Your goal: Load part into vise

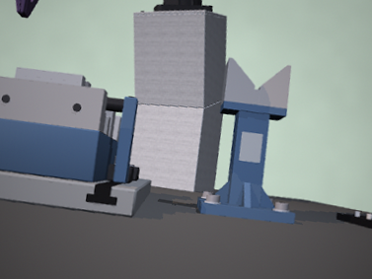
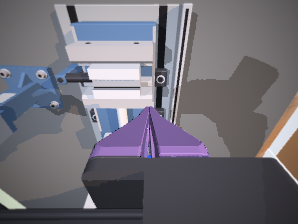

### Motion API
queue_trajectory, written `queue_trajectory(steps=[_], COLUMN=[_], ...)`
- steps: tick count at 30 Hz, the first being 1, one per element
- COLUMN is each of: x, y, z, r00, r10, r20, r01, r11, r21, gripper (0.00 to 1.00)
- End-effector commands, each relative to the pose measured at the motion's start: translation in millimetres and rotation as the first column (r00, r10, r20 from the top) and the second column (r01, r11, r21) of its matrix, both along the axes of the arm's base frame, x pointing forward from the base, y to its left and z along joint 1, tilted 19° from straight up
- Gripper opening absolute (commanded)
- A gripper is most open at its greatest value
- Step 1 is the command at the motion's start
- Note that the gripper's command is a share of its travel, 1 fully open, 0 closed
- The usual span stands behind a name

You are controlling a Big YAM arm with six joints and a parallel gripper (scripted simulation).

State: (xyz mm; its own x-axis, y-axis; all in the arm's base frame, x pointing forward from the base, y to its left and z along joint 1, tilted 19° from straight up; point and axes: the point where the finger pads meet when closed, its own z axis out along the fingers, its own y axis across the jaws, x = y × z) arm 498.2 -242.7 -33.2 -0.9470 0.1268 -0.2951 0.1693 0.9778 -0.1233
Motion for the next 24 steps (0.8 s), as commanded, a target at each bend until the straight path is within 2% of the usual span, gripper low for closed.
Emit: queue_trajectory(steps=[1, 6, 15, 19, 24], x=[14.2, 14.6, 11.0, 17.2, 13.0], y=[-9, -10, -8, -12, -11], z=[21, 17, -2, 2, -11], r00=[0.999, 0.999, 1.000, 0.999, 1.000], r10=[-0.013, -0.013, -0.014, -0.014, -0.014], r20=[0.050, 0.047, 0.022, 0.037, 0.021], r01=[0.014, 0.014, 0.014, 0.015, 0.014], r11=[1.000, 1.000, 1.000, 1.000, 1.000], r21=[-0.023, -0.022, -0.010, -0.017, -0.010], gripper=[0.00, 0.00, 0.00, 0.00, 0.00])
